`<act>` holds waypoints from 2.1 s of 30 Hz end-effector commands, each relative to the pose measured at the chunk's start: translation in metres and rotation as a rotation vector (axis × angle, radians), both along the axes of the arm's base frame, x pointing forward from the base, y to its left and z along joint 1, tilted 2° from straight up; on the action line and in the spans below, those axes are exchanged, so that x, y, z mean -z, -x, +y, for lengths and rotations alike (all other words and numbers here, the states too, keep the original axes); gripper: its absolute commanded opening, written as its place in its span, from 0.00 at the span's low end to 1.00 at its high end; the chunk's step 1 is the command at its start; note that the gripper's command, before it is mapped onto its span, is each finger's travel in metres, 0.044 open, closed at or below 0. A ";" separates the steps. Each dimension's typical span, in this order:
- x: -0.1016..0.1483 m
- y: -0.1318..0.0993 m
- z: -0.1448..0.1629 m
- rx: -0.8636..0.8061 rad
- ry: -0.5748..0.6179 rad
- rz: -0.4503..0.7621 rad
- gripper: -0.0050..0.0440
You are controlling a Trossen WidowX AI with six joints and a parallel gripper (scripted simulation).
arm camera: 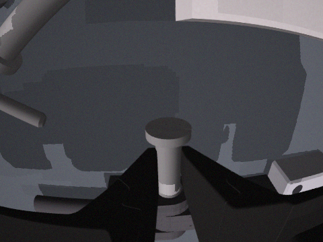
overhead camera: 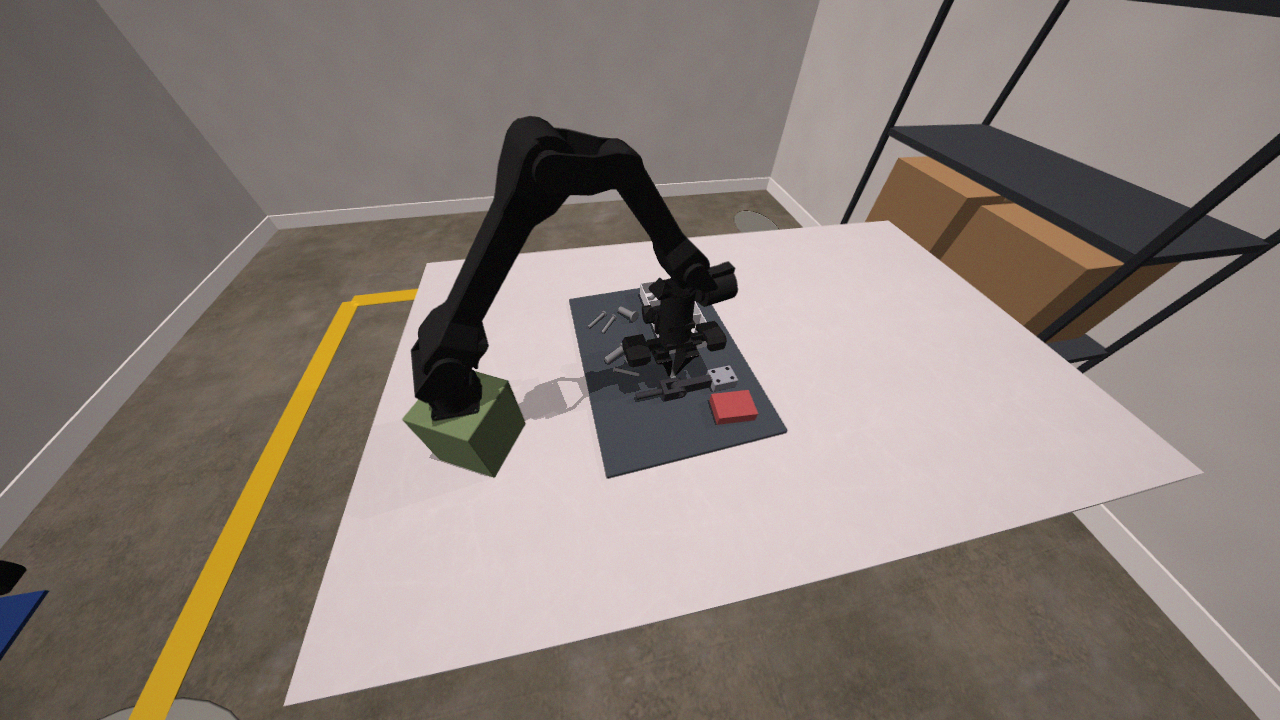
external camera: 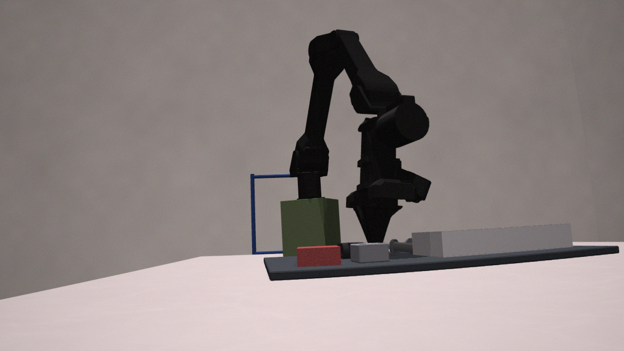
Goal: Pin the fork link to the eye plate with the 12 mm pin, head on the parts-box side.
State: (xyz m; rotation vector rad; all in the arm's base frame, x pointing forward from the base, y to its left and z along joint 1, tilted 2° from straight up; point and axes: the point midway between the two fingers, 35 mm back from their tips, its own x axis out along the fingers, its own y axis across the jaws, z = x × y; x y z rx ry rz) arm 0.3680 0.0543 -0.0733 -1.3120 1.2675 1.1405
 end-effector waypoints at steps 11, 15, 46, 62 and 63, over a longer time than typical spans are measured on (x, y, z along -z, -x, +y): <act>0.000 0.000 -0.006 0.004 0.004 -0.001 0.13; 0.000 0.000 -0.006 0.004 0.004 -0.001 0.13; 0.000 0.000 0.000 0.004 0.004 -0.001 0.13; 0.000 0.000 -0.004 0.004 0.004 -0.001 0.13; 0.000 0.000 -0.004 0.004 0.004 -0.001 0.13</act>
